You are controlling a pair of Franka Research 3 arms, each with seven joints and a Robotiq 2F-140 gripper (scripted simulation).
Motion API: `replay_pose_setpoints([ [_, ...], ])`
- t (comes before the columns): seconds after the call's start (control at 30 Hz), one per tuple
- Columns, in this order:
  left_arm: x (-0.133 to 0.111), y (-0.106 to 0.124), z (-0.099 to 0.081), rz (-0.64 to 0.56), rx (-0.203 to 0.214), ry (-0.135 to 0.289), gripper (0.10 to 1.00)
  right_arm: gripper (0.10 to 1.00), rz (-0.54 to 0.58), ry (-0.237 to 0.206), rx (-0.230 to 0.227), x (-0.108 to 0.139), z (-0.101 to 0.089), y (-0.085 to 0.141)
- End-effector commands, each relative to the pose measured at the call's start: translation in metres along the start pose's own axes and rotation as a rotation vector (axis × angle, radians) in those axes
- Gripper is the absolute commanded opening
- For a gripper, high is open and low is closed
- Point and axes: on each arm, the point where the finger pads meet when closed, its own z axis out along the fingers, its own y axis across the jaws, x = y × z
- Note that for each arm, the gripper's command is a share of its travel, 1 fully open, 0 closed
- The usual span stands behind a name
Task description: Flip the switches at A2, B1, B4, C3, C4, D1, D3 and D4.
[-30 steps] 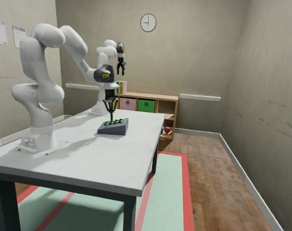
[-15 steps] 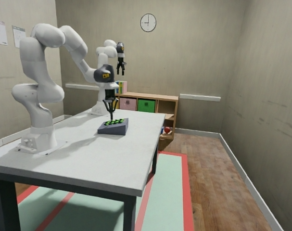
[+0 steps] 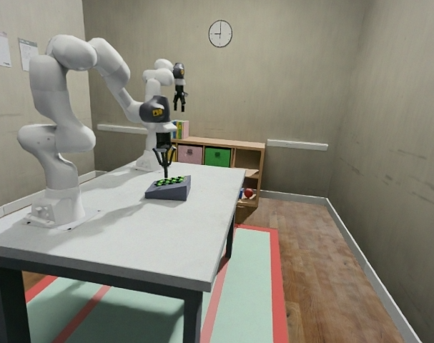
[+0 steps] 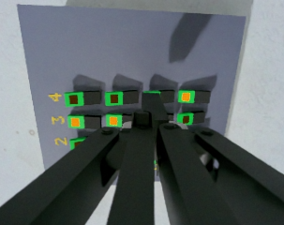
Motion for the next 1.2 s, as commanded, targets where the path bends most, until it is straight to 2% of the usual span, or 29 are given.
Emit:
replay_pose_setpoints([
  [0.0, -0.002, -0.001, 0.000, 0.006, 0.001, -0.004, 1.000, 0.099, 0.007, 0.002, -0.002, 0.001, 0.000, 0.001],
  [0.5, -0.002, -0.001, 0.000, 0.006, 0.001, -0.004, 1.000, 0.099, 0.007, 0.002, -0.002, 0.002, 0.002, 0.002],
  [0.93, -0.002, -0.001, 0.000, 0.006, 0.001, -0.004, 1.000, 0.099, 0.007, 0.002, -0.002, 0.002, 0.022, 0.002],
  [1.17, -0.002, -0.001, 0.000, 0.006, 0.001, -0.004, 1.000, 0.099, 0.007, 0.002, -0.002, 0.002, 0.024, 0.002],
])
